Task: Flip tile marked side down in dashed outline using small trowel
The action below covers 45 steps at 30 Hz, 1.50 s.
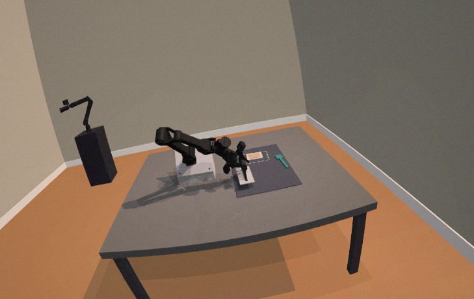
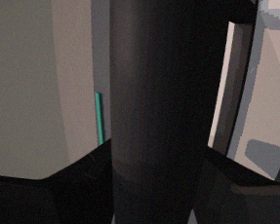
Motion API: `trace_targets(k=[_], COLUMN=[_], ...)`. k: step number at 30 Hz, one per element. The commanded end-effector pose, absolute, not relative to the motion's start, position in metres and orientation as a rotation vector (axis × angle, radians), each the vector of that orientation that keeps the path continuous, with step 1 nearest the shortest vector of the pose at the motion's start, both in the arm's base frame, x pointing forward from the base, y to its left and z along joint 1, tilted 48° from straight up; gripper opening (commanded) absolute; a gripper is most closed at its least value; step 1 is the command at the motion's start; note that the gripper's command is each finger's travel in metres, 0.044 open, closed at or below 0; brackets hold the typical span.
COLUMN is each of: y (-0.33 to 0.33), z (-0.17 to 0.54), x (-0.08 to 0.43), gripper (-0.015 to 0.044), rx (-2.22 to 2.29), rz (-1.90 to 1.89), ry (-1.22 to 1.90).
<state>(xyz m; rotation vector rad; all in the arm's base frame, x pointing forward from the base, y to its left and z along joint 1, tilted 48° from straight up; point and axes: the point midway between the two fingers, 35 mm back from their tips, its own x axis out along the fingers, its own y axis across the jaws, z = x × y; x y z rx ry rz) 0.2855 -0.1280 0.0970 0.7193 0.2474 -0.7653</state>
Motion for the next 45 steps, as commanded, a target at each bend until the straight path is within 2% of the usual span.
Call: trace_targets(k=[1, 27, 38, 45], y=[-0.128, -0.156, -0.156, -0.156], z=[0.100, 0.075, 0.075, 0.075], x=[0.281, 0.279, 0.279, 0.279], gripper=[0.0000, 0.0000, 0.0289, 0.0300], rx=[0.713, 0.711, 0.711, 0.711], rz=[-0.743, -0.744, -0.744, -0.744], ry=[0.248, 0.250, 0.250, 0.250])
